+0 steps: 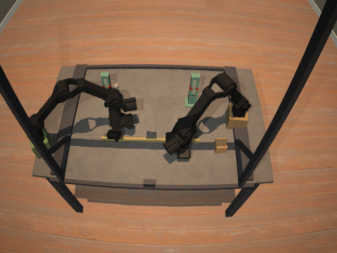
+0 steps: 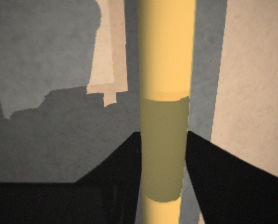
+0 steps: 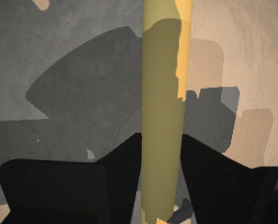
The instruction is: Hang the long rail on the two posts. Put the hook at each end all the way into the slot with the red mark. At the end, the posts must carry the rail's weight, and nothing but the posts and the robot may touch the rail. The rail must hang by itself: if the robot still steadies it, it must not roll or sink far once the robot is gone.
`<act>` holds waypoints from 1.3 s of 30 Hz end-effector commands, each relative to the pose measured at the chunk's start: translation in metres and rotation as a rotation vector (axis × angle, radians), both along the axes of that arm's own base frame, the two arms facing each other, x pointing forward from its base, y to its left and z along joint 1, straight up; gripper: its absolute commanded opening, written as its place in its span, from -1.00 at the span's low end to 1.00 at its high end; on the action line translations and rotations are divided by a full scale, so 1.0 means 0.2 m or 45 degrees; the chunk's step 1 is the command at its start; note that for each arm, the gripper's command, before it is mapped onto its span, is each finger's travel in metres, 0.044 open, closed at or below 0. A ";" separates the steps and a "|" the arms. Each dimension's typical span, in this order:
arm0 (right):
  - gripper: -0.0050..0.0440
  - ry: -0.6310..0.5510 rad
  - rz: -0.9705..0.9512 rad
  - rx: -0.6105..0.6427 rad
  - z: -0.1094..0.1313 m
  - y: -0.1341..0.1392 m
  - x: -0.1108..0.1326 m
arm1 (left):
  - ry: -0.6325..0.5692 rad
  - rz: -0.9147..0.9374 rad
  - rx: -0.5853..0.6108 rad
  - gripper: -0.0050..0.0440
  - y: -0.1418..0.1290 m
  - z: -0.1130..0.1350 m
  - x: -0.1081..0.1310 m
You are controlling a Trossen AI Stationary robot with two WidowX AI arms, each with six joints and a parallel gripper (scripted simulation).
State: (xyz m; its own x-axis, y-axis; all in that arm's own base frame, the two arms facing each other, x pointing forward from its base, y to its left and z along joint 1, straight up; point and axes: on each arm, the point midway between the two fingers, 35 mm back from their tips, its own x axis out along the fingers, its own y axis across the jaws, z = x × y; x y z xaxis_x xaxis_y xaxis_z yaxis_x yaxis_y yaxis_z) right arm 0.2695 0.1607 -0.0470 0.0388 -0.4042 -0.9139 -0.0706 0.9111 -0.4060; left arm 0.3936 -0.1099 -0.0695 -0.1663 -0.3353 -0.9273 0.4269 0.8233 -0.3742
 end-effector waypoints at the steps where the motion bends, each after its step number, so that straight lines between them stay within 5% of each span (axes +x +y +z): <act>1: -0.80 -0.017 -0.002 0.016 0.02 0.01 0.01 | -0.033 -0.003 -0.016 -0.60 -0.01 0.05 0.03; 10: -0.81 -0.017 -0.002 0.016 0.02 0.01 0.01 | -0.033 -0.003 -0.016 0.28 -0.01 0.05 0.03; 18: -0.91 -0.017 -0.002 0.016 0.02 0.01 0.01 | -0.029 -0.004 -0.011 0.38 0.00 0.02 0.04; 25: -1.00 -0.017 -0.002 0.016 0.02 0.01 0.01 | -0.068 -0.004 -0.013 1.00 0.08 0.30 0.09; 29: -1.00 -0.017 -0.002 0.016 0.02 0.01 0.01 | -0.069 -0.004 -0.013 1.00 0.11 0.37 0.10; 32: -1.00 -0.017 -0.002 0.016 0.02 0.01 0.01 | -0.054 -0.006 0.006 0.71 0.09 0.35 0.08; 34: -1.00 -0.017 -0.002 0.016 0.02 0.01 0.01 | -0.054 -0.006 0.006 0.71 0.09 0.35 0.08; 39: -1.00 -0.017 -0.002 0.016 0.02 0.01 0.01 | -0.099 0.033 0.190 0.22 0.09 0.32 0.07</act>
